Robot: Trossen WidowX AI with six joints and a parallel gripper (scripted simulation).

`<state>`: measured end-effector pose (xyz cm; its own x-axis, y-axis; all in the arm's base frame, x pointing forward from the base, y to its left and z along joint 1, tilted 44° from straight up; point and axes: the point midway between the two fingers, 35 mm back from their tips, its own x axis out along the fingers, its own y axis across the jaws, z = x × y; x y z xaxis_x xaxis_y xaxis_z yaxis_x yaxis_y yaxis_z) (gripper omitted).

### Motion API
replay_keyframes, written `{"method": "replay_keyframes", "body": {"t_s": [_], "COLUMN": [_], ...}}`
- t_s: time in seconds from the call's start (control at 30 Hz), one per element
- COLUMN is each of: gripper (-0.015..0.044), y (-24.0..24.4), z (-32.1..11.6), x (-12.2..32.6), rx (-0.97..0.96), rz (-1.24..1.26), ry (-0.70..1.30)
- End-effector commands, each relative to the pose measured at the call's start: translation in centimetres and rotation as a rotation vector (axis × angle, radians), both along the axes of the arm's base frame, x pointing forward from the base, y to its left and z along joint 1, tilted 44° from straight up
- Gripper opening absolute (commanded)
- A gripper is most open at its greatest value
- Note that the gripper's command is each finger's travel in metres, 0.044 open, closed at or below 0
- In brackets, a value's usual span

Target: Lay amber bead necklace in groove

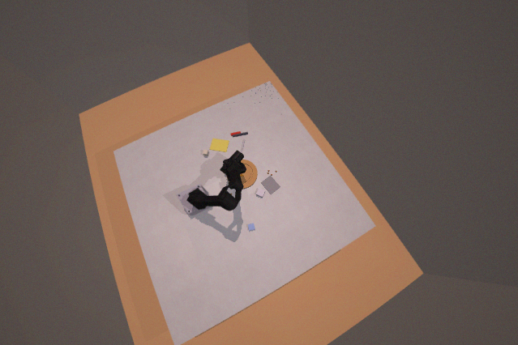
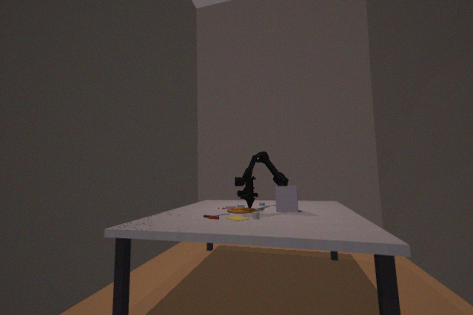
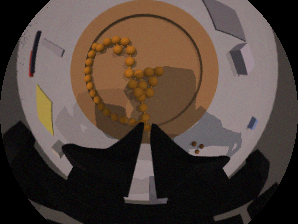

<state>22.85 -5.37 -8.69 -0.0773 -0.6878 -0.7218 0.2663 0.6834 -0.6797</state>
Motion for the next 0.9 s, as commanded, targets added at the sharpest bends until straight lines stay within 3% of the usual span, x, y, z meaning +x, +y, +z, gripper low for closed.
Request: {"method": "replay_keyframes", "body": {"t_s": [0.0, 0.2, 0.73, 0.87], "gripper": [0.0000, 0.0000, 0.0420, 0.0440], "y": [-0.44, -0.60, -0.07, -0.03], "z": [-0.33, -0.50, 0.04, 0.04], "x": [-0.28, -0.31, -0.22, -0.09], "rx": [-0.003, -0.003, -0.003, -0.003], "rz": [0.002, 0.002, 0.002, 0.002], "ry": [0.007, 0.007, 0.006, 0.007]}}
